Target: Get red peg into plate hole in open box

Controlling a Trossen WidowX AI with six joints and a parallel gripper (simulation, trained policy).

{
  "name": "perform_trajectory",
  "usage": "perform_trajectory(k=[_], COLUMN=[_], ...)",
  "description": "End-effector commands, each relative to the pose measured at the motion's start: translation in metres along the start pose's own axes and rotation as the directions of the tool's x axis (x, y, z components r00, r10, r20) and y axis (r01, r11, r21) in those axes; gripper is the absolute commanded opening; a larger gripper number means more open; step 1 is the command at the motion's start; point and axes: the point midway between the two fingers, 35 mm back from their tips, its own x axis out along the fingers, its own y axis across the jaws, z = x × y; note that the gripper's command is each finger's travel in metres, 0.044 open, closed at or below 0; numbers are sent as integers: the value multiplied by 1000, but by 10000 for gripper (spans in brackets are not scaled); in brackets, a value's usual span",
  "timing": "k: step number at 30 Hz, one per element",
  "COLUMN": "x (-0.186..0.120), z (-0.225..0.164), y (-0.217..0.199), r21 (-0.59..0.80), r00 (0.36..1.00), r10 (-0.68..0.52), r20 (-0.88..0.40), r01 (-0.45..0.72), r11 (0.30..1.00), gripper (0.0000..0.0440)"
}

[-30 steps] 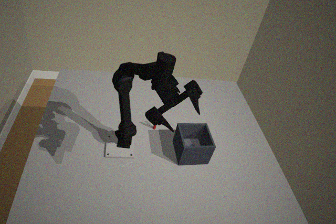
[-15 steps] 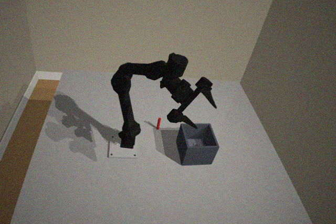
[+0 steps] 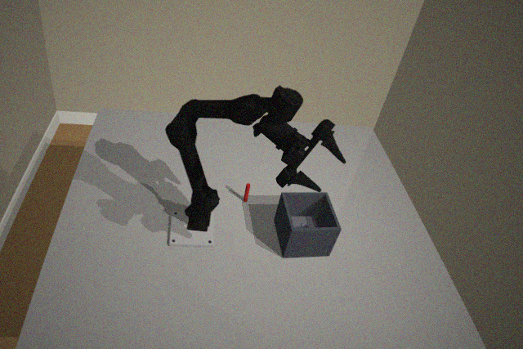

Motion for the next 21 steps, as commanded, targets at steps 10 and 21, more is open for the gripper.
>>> perform_trajectory(k=[10, 21], x=[-6, -22], z=[-76, -140], y=[-19, -44], r21=[137, 167], r00=[962, 865], r10=[-52, -132], r20=[-267, -485], r01=[91, 239], r11=[986, 956], gripper=[440, 440])
